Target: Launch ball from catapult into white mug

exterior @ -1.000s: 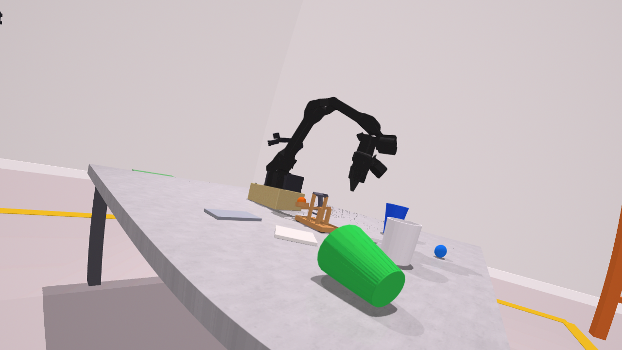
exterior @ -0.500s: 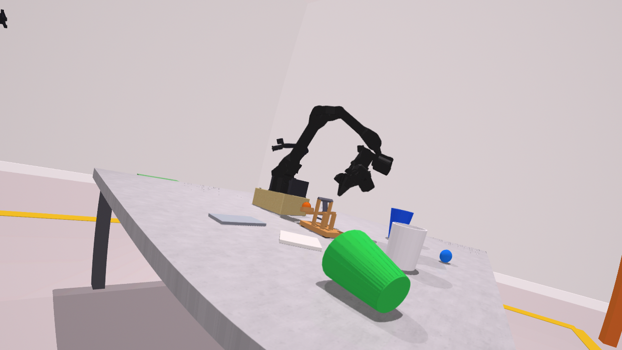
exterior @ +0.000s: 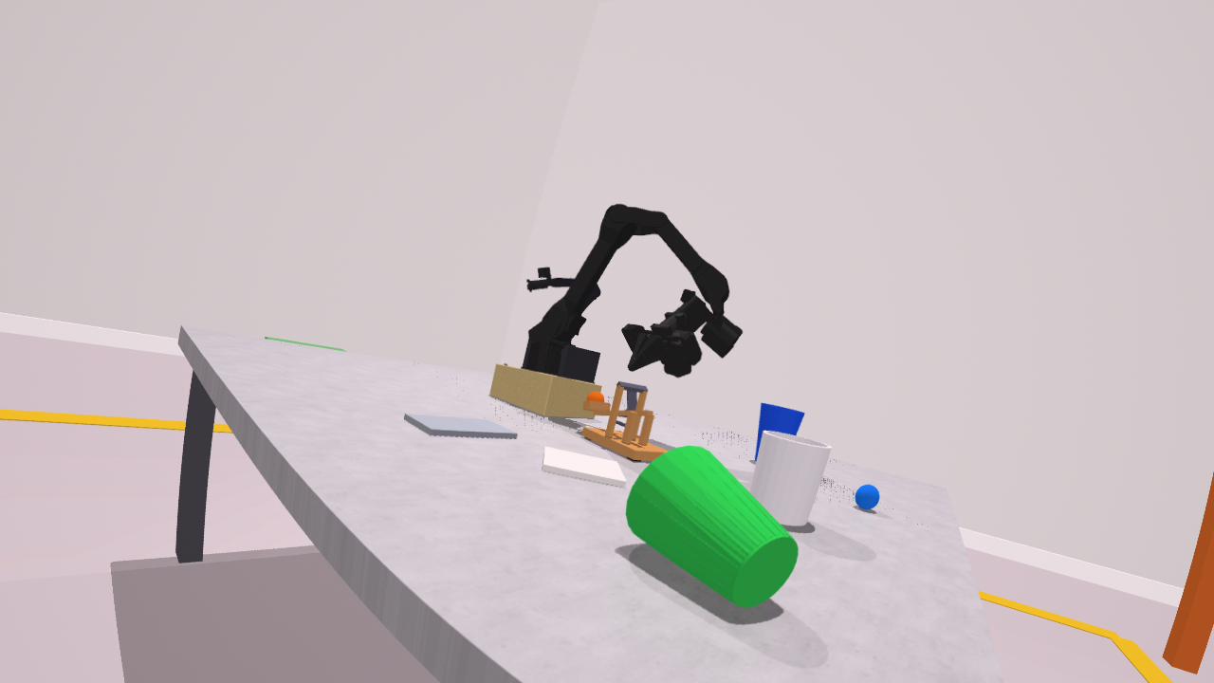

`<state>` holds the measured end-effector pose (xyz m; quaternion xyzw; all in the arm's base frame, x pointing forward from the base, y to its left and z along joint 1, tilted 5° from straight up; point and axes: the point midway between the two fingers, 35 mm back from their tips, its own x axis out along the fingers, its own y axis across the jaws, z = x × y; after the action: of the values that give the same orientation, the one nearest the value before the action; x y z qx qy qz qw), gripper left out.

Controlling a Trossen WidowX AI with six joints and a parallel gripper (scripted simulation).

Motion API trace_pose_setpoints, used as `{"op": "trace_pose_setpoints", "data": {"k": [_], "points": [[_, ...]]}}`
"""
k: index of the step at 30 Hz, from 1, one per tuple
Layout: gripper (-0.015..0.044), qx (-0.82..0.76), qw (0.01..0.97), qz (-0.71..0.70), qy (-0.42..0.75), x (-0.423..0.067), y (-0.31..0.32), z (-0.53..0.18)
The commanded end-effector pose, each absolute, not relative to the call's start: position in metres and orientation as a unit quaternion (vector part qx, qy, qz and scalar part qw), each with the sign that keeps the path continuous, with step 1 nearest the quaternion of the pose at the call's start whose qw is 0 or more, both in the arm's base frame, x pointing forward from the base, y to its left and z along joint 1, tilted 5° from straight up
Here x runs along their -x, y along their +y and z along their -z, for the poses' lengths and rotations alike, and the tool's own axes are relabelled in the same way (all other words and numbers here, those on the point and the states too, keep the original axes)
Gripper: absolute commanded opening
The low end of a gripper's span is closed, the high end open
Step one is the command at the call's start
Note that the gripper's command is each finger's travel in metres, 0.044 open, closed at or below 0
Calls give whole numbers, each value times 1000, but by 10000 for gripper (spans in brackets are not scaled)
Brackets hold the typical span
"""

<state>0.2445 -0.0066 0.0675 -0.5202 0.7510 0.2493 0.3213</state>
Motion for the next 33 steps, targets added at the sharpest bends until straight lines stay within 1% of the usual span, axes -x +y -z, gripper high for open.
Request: {"op": "trace_pose_setpoints", "data": {"k": [1,33], "points": [[0,528,308,-255,749,-240,-8,-70],[0,528,308,-255,749,-241,-4,-20]]}}
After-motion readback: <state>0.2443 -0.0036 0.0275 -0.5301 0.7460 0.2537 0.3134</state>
